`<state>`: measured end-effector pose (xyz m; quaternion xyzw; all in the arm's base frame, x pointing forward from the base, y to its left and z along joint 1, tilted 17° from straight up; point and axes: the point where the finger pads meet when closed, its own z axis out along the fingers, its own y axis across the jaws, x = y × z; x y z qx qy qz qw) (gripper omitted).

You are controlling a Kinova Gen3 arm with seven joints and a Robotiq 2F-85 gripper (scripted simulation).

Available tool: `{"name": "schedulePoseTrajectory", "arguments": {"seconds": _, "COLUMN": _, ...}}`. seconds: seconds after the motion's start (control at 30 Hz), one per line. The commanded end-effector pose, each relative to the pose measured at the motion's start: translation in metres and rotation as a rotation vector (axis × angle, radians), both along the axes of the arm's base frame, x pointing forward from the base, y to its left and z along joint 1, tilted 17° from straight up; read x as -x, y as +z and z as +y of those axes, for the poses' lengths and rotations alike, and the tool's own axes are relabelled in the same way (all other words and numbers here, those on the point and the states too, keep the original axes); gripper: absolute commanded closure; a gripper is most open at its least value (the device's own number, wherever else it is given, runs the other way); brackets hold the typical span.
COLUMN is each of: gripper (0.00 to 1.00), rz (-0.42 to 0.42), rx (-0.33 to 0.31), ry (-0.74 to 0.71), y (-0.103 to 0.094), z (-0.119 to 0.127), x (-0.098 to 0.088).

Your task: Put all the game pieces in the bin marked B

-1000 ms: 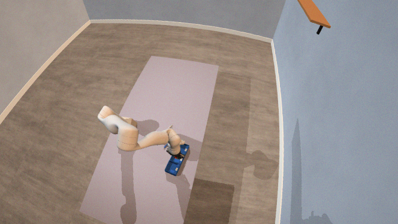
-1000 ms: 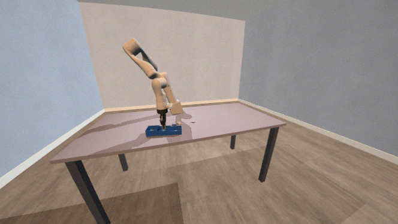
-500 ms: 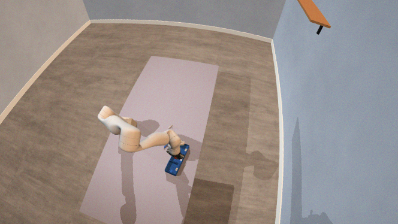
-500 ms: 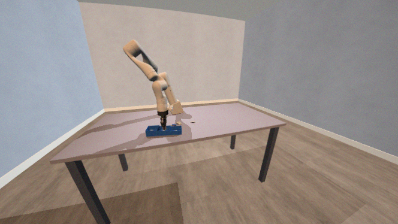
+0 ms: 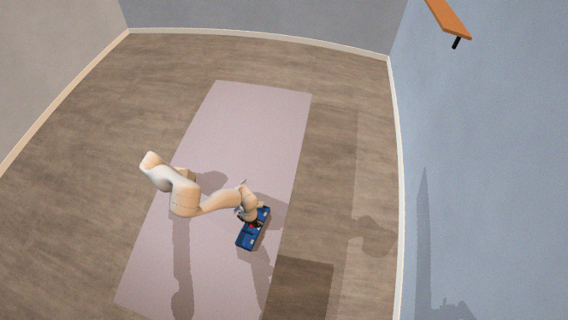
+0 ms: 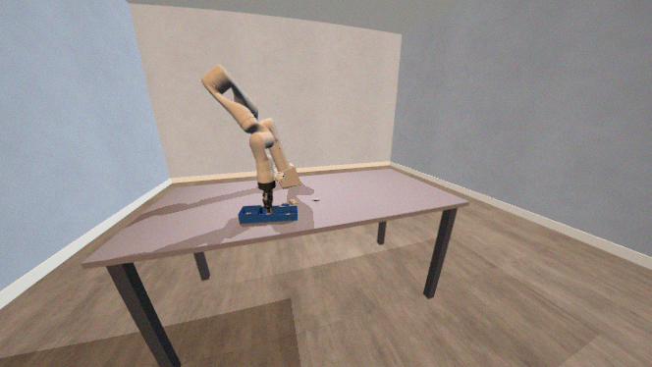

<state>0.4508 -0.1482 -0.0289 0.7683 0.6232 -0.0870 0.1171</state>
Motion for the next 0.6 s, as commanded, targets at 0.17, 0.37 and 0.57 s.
{"name": "schedulePoseTrajectory", "arguments": {"seconds": 0.17, "gripper": 0.69, "rz": -0.002, "rx": 0.000, "ry": 0.001, "y": 0.001, "z": 0.000, "x": -0.001}}
{"name": "schedulePoseTrajectory", "arguments": {"seconds": 0.37, "gripper": 0.69, "rz": -0.002, "rx": 0.000, "ry": 0.000, "y": 0.006, "z": 0.002, "x": -0.001}}
{"name": "schedulePoseTrajectory", "arguments": {"seconds": 0.57, "gripper": 0.69, "rz": -0.002, "rx": 0.000, "ry": 0.000, "y": 0.013, "z": 0.004, "x": 0.000}}
